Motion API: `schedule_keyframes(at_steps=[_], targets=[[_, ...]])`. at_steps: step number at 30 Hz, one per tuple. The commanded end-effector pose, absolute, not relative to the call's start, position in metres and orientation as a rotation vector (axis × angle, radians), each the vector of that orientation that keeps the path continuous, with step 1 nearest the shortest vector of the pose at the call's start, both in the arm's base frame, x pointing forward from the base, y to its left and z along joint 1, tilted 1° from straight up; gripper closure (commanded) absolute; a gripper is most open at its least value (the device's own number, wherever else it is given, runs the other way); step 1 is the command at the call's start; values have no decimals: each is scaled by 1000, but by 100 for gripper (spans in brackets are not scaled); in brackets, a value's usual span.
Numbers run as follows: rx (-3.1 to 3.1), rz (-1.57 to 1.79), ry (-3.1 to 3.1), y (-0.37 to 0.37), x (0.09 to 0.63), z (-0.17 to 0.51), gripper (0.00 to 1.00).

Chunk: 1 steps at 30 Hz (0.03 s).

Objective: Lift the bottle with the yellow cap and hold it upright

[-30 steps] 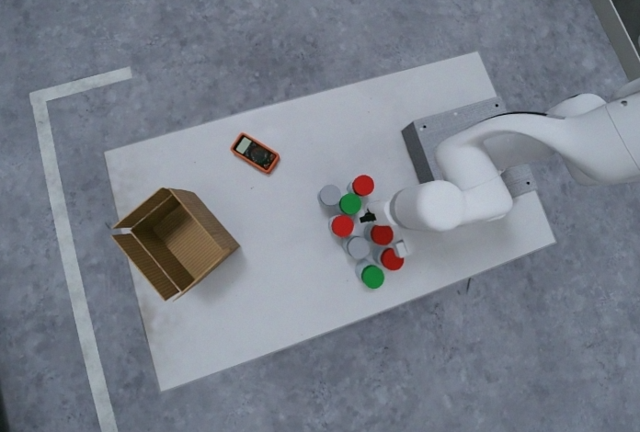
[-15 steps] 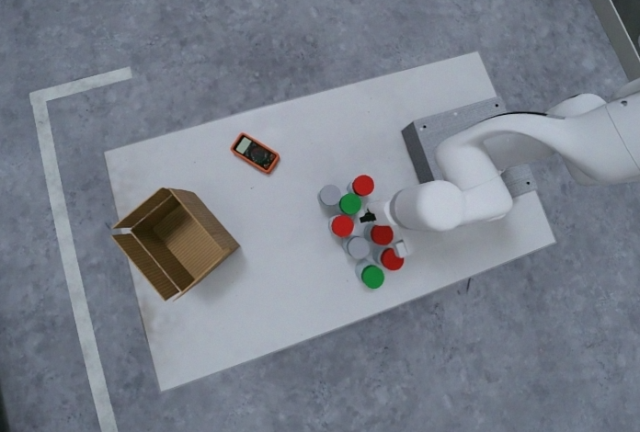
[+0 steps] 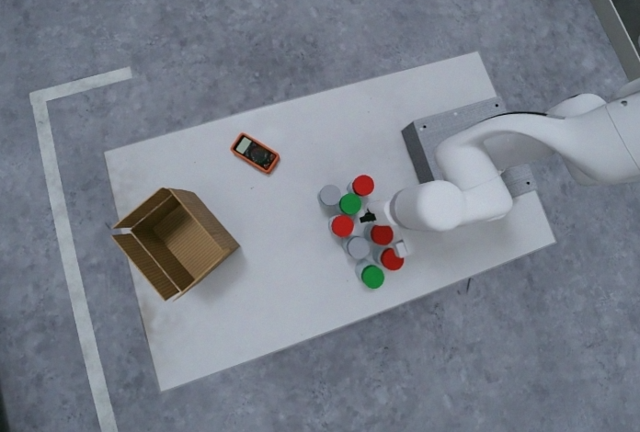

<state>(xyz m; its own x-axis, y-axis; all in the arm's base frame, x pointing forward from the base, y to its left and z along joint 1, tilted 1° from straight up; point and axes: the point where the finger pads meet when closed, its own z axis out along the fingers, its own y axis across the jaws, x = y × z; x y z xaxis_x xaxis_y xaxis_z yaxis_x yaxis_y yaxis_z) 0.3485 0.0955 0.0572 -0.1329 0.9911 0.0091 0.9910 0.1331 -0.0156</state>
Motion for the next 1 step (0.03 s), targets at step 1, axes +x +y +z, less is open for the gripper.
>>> schedule_keyframes(at_steps=[1], targets=[[-2059, 3, -2354, 96, 350, 59, 100]])
